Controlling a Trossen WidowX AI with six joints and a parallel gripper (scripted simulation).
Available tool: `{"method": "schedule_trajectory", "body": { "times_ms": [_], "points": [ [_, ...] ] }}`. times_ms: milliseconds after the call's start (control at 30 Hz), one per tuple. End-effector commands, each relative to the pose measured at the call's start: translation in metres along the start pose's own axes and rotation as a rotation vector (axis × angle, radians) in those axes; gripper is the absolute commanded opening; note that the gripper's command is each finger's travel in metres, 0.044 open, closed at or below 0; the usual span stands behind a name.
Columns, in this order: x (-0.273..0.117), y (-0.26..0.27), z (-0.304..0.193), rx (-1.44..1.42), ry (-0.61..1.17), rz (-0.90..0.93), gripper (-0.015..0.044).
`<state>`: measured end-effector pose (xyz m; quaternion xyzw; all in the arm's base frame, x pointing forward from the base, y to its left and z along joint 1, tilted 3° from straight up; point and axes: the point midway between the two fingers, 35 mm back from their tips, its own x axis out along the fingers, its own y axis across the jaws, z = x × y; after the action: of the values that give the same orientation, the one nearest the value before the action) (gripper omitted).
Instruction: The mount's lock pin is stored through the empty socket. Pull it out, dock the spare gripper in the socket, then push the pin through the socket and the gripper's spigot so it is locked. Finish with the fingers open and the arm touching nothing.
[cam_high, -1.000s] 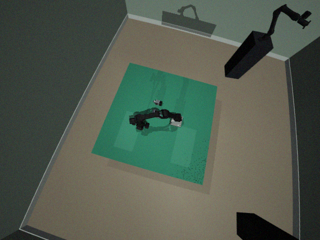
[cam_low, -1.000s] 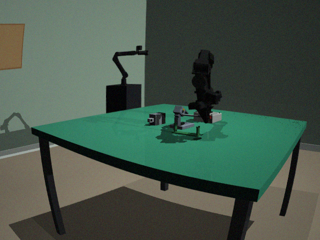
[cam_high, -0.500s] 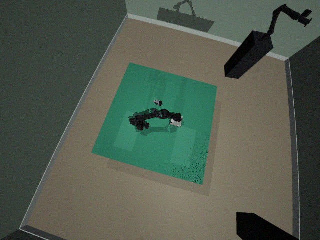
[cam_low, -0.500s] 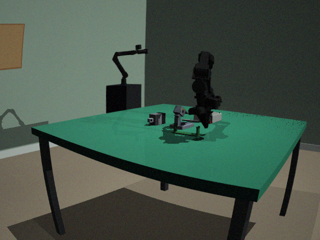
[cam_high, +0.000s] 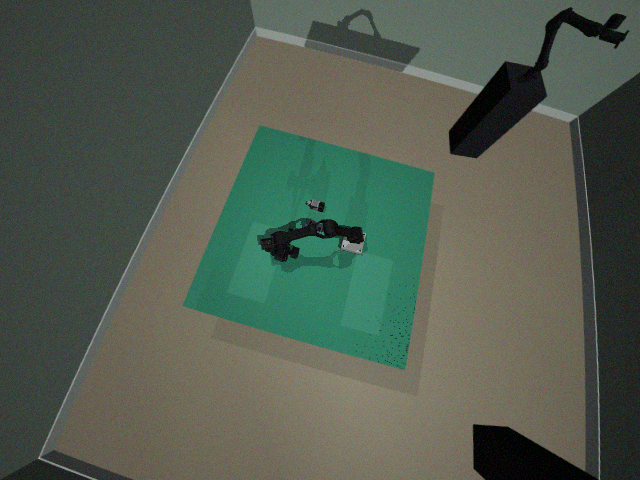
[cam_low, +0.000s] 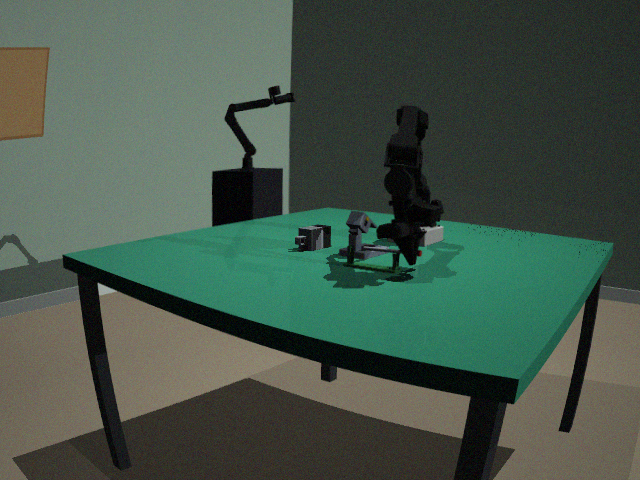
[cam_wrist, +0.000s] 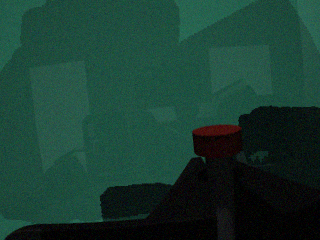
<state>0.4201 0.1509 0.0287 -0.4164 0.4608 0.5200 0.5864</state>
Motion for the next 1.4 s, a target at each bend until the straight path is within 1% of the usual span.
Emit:
{"method": "schedule_trajectory", "body": {
  "times_ms": [0,133,367,400,533,1367],
  "points": [
    [0.002,0.0,0.0,0.003,0.001,0.001,0.0],
    [0.002,0.0,0.0,0.003,0.001,0.001,0.0],
    [0.001,0.0,0.0,0.0,0.0,0.001,0.0184],
    [0.001,0.0,0.0,0.0,0.0,0.001,0.02],
    [0.001,0.0,0.0,0.0,0.0,0.001,0.02],
    [-0.061,0.006,0.008,0.014,0.013,0.03,0.02]
  ]
}}
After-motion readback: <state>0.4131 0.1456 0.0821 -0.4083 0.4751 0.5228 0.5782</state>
